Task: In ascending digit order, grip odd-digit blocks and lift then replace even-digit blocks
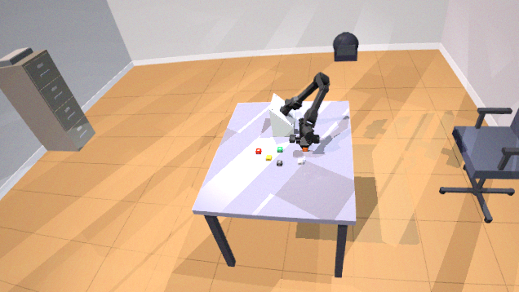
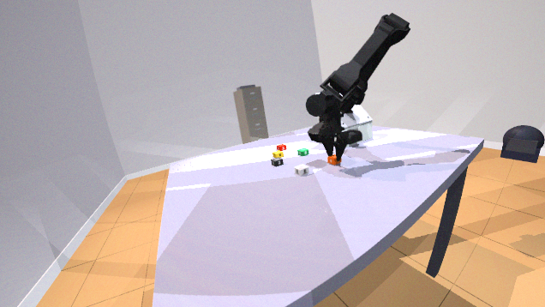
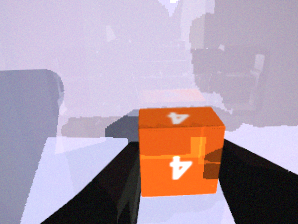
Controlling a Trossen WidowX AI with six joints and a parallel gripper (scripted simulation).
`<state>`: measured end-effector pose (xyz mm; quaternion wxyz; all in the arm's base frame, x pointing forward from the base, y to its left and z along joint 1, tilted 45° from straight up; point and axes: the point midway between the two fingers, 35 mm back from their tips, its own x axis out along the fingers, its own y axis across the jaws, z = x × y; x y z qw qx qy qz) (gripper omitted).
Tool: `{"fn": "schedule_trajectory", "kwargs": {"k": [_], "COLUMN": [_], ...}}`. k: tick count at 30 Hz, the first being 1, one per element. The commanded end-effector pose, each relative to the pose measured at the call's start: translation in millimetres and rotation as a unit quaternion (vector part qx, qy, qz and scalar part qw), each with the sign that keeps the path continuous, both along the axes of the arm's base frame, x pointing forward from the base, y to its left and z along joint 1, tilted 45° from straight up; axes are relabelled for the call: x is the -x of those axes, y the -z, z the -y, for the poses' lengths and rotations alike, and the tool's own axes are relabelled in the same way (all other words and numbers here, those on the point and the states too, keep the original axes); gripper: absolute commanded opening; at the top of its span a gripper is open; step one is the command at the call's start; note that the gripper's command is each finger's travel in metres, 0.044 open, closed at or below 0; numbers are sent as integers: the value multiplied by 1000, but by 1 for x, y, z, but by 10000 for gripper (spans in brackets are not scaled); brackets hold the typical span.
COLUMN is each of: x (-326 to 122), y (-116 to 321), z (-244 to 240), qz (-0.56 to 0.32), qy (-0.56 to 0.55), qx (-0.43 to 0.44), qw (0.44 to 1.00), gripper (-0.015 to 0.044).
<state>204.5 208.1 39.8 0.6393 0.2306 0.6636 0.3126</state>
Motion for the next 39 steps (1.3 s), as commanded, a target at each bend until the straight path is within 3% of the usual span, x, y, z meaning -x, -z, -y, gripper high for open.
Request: {"fn": "schedule_trajectory", "kwargs": {"k": [1, 39], "x": [-2, -1], "y": [-4, 2], "z": [3, -3], "qz": [3, 3], "qy": [0, 0], "qx": [-1, -1], "qw": [1000, 1000], "gripper": [120, 120]}}
